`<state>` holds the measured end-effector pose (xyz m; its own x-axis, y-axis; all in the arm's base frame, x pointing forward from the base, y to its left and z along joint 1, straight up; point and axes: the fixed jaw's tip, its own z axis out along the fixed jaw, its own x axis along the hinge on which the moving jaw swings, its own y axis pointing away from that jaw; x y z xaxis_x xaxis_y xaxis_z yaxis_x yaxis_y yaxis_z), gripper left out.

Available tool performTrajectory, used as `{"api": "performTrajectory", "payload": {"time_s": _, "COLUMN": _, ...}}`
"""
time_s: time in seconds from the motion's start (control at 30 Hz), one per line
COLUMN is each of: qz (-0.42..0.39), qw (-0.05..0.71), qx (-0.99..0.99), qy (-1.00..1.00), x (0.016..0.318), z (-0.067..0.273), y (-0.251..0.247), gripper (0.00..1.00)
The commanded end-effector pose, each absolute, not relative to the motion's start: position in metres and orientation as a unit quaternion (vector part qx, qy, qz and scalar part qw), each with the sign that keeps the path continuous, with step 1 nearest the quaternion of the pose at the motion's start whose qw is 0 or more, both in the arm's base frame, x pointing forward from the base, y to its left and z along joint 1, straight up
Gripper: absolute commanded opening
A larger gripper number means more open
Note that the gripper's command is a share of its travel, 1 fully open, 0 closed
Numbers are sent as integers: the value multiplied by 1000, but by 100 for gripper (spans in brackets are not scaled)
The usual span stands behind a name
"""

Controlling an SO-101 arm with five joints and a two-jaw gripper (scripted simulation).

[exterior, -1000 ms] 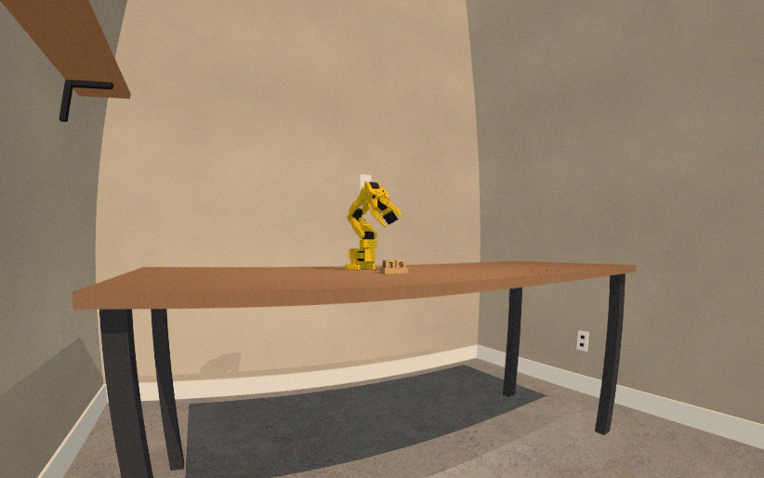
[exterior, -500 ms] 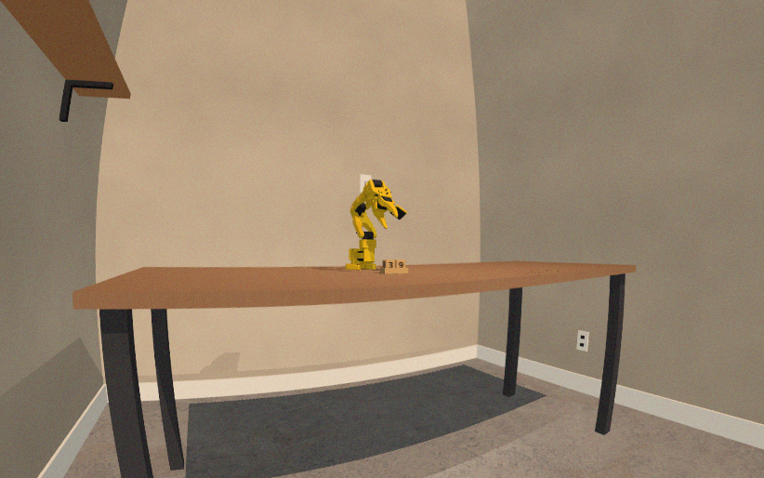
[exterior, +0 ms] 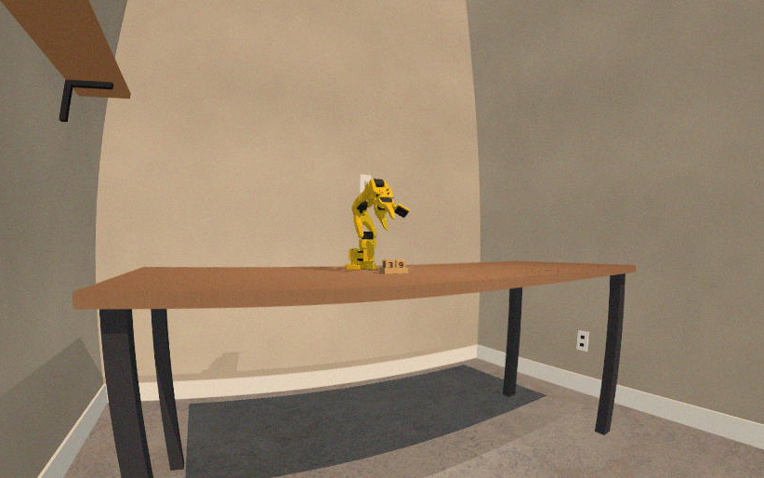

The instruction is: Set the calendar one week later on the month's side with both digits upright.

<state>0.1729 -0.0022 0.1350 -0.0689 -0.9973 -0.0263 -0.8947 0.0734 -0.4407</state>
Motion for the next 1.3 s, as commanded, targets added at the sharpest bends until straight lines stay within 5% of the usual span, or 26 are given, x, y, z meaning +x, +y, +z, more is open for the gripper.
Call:
{"api": "performTrajectory", "payload": {"time_s": 0.0, "qz": -173, "qw": 184, "qx": -646, "qy": 720, "x": 179, "z": 144, "y": -4, "gripper": 35}}
{"api": "performTrajectory", "payload": {"time_s": 0.37, "qz": -163, "qw": 174, "qx": -648, "qy": 724, "x": 180, "z": 140, "y": -4, "gripper": 35}}
{"api": "performTrajectory", "payload": {"time_s": 1.27, "qz": -4, "qw": 4, "qx": -667, "qy": 745, "x": 173, "z": 70, "y": -4, "gripper": 35}}
